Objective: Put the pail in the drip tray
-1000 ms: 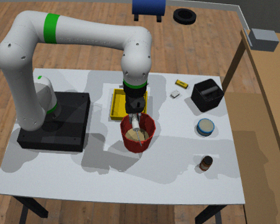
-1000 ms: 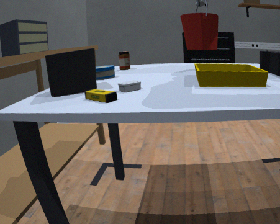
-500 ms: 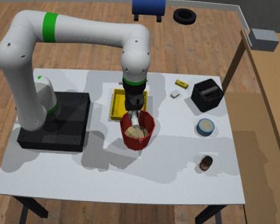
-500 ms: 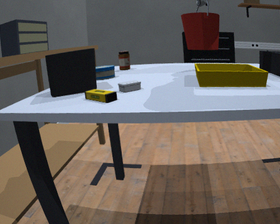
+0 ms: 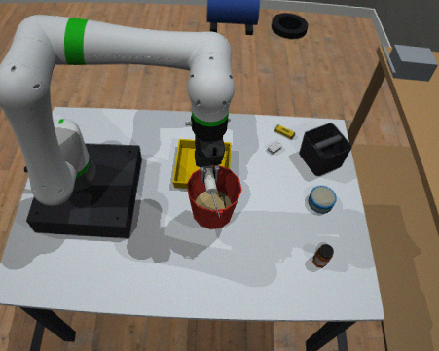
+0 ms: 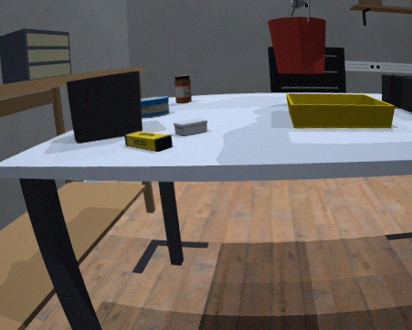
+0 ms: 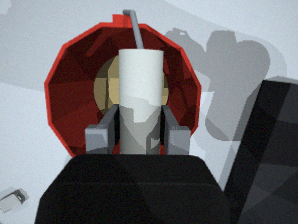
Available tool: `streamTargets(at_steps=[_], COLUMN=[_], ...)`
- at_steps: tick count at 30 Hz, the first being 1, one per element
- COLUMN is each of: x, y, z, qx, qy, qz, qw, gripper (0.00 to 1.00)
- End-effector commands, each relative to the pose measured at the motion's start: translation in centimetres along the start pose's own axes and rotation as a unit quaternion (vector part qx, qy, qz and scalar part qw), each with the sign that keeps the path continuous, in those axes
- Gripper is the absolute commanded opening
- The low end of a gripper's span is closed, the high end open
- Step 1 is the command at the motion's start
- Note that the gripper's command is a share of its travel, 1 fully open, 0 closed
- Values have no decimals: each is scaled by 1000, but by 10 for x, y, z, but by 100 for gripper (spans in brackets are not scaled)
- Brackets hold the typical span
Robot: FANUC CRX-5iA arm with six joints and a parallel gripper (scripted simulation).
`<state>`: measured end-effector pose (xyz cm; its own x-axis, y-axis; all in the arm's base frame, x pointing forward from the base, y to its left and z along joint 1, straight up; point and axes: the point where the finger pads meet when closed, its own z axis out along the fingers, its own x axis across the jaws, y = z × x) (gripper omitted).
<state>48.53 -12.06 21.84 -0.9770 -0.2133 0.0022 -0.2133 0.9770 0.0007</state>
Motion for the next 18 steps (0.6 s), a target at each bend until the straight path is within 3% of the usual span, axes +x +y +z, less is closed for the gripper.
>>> streamTargets(at_steps=[1, 18], x=[-1, -1], y=[7, 45], z=[-1, -1], qx=[1, 1], qy=[-1, -1], qz=[0, 0], qw=[1000, 1000], gripper=[0, 0])
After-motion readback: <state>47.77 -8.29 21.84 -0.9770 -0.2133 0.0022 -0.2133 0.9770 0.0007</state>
